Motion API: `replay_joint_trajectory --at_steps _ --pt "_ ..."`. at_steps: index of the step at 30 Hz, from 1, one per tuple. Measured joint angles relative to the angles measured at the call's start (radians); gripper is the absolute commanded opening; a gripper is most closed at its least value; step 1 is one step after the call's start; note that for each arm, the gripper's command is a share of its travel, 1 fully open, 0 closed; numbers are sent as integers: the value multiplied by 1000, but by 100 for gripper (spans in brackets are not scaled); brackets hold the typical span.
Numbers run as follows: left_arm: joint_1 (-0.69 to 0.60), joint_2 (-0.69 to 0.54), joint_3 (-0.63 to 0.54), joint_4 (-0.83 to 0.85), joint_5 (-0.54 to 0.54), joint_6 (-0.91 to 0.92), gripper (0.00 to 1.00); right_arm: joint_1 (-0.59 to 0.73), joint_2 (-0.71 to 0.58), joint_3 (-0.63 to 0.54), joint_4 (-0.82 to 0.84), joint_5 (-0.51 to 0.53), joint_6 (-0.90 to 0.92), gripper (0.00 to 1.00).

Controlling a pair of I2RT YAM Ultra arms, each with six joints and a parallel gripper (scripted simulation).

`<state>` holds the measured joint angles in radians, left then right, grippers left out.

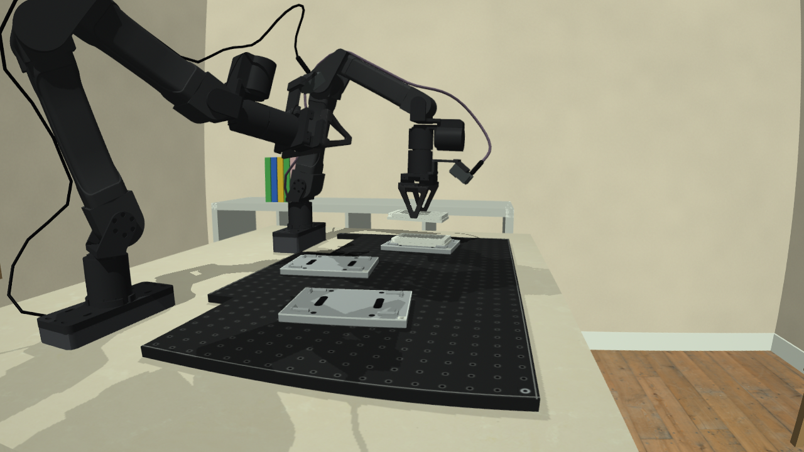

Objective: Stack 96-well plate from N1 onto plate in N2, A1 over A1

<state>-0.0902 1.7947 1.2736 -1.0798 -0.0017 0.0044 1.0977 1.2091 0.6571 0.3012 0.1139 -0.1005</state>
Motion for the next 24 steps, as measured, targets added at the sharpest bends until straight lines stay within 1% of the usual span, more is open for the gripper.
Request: replay_joint_trajectory --at_steps 4,7,10,15,19,24 --pt "0 2 6 -8 0 5 79 0 0 0 1 1 0 100" --pt "0 19 41 -21 0 8 79 0 0 0 2 1 0 100" --pt "0 21 47 0 0 10 79 0 0 0 2 1 0 100" --pt "0 26 11 70 0 13 79 0 0 0 2 1 0 100" --pt "0 44 -19 74 0 13 79 0 0 0 2 1 0 100" --pt "0 46 -18 81 0 13 79 0 0 0 2 1 0 100"
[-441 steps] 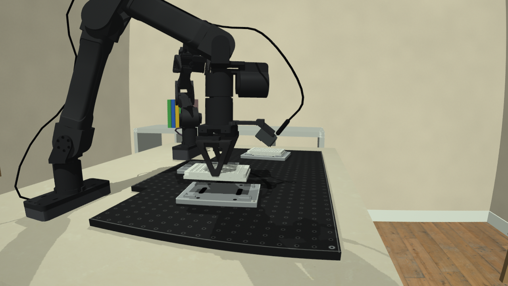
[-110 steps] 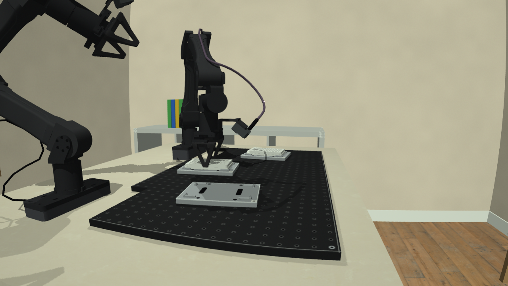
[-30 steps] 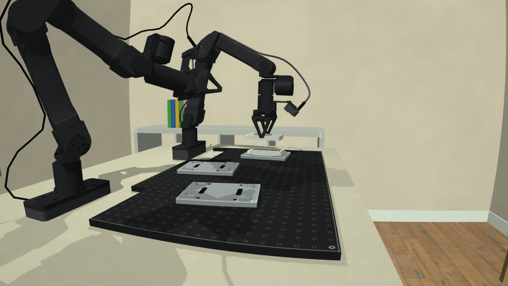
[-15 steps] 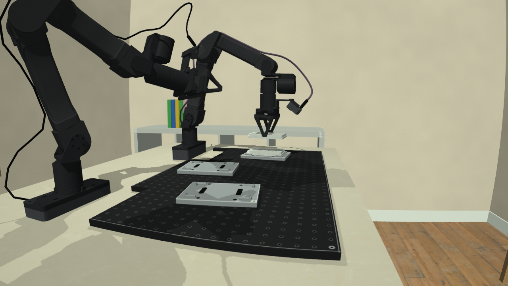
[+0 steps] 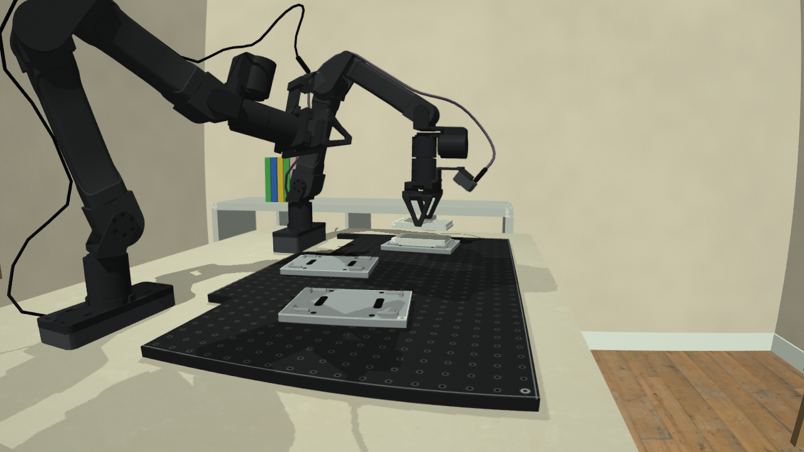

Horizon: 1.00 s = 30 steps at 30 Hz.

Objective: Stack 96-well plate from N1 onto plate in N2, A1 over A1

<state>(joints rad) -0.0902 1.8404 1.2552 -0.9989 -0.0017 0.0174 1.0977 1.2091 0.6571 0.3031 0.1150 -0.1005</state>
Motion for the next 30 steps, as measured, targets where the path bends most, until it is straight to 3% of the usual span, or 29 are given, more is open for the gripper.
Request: replay_joint_trajectory --at_steps 30 --pt "0 -5 -36 43 0 0 79 0 0 0 0 0 0 100"
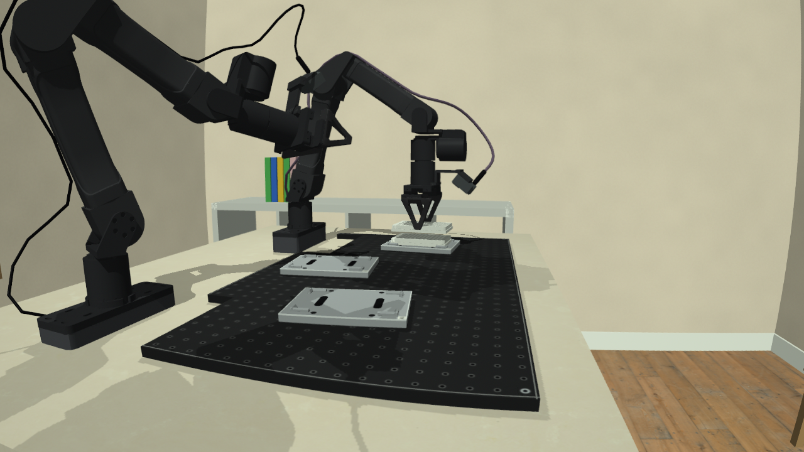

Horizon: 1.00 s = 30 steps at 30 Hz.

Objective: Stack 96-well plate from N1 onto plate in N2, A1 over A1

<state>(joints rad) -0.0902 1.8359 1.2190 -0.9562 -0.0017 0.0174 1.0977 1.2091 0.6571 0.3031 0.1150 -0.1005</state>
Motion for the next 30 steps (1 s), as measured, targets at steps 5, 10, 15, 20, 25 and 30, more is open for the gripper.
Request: replay_joint_trajectory --at_steps 5,10,15,20,25,30 --pt "0 0 0 0 0 0 79 0 0 0 0 0 0 100" --pt "0 1 -13 15 0 0 79 0 0 0 0 0 0 100" --pt "0 22 -37 48 0 -1 79 0 0 0 0 0 0 100" --pt "0 27 -41 63 0 -1 79 0 0 0 0 0 0 100" --pt "0 26 -43 65 0 -1 79 0 0 0 0 0 0 100" --pt "0 25 -44 66 0 -1 79 0 0 0 0 0 0 100"
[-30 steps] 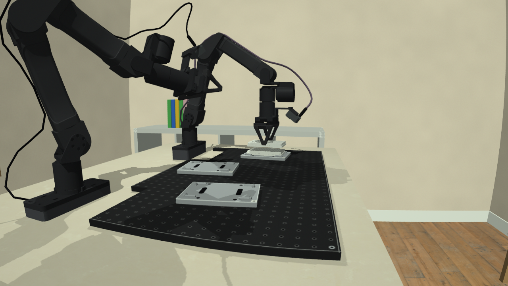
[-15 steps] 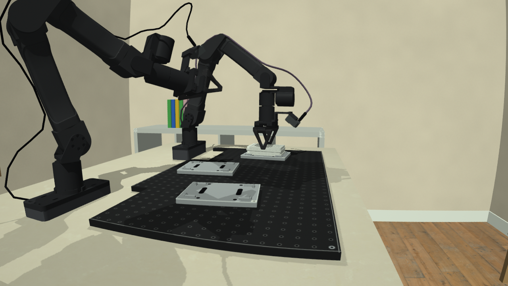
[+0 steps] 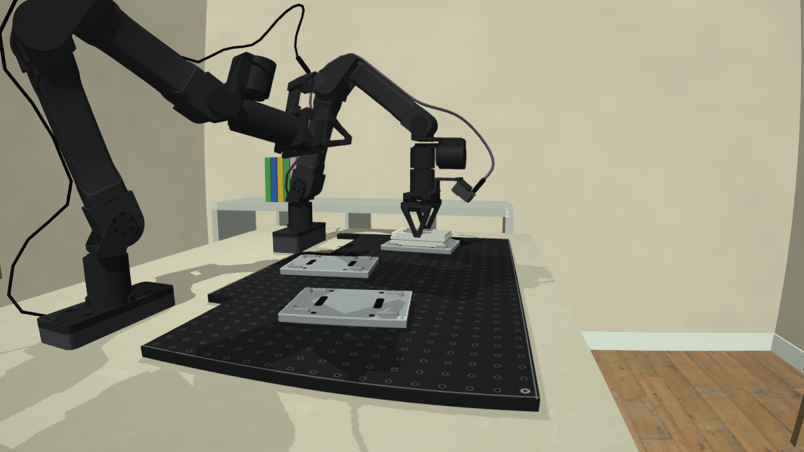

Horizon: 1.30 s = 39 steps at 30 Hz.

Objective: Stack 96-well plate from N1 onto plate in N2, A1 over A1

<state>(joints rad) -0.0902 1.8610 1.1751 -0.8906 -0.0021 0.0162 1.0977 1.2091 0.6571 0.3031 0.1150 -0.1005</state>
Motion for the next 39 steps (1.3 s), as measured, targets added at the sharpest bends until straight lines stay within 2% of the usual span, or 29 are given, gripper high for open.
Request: replay_joint_trajectory --at_steps 6,8,24,39 --pt "0 0 0 0 0 0 79 0 0 0 0 0 0 100" --pt "0 -1 0 0 0 1 100 0 0 0 0 0 0 100" --pt "0 -11 0 -13 0 1 100 0 0 0 0 0 0 100" --pt "-2 -67 126 -166 0 -2 100 0 0 0 0 0 0 100"
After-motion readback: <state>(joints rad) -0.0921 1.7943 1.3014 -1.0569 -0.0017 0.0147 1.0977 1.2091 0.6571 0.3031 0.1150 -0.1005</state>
